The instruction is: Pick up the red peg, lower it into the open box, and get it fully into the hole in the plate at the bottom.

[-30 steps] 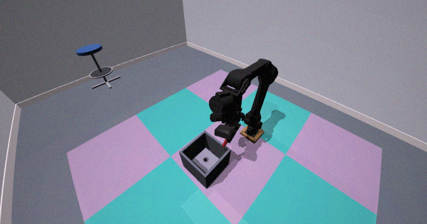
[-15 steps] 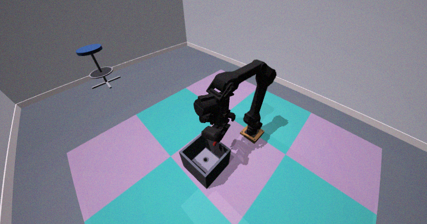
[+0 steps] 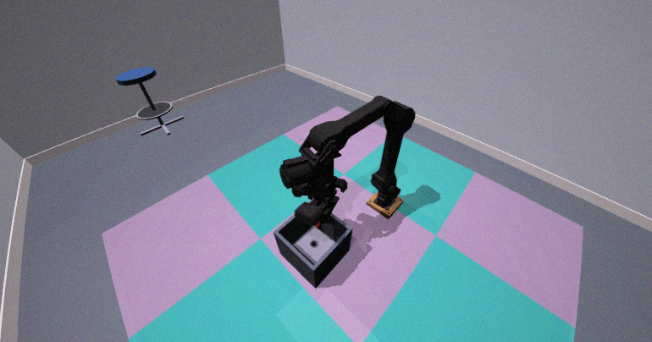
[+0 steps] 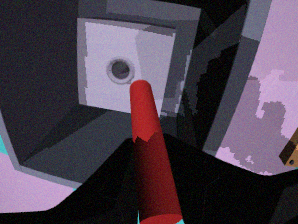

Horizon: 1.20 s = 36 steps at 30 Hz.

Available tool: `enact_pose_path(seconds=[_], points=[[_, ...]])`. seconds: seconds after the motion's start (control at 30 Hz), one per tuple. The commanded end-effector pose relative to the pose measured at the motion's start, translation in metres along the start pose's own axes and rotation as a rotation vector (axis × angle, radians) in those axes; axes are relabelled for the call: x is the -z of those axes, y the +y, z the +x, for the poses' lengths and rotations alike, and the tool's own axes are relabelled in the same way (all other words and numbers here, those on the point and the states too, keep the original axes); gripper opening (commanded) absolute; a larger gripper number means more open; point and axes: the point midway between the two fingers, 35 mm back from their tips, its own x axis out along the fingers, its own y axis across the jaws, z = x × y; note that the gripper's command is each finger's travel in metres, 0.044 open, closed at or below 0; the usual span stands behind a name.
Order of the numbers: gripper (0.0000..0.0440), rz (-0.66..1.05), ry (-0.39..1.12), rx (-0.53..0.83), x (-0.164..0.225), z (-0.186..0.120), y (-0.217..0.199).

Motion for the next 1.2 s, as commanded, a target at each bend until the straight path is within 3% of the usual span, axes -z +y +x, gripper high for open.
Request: enact_pose_path(seconds=[0.0,0.8,1.17], points=[[0.0000,-0.010,0.021,0.008,-0.004,0.012,0.002],[0.0000,-0.105,0.091,0.020,-0.010,0.072,0.015],[0.0083,-0.147,0.089,0.076,-0.014,0.092,0.003]])
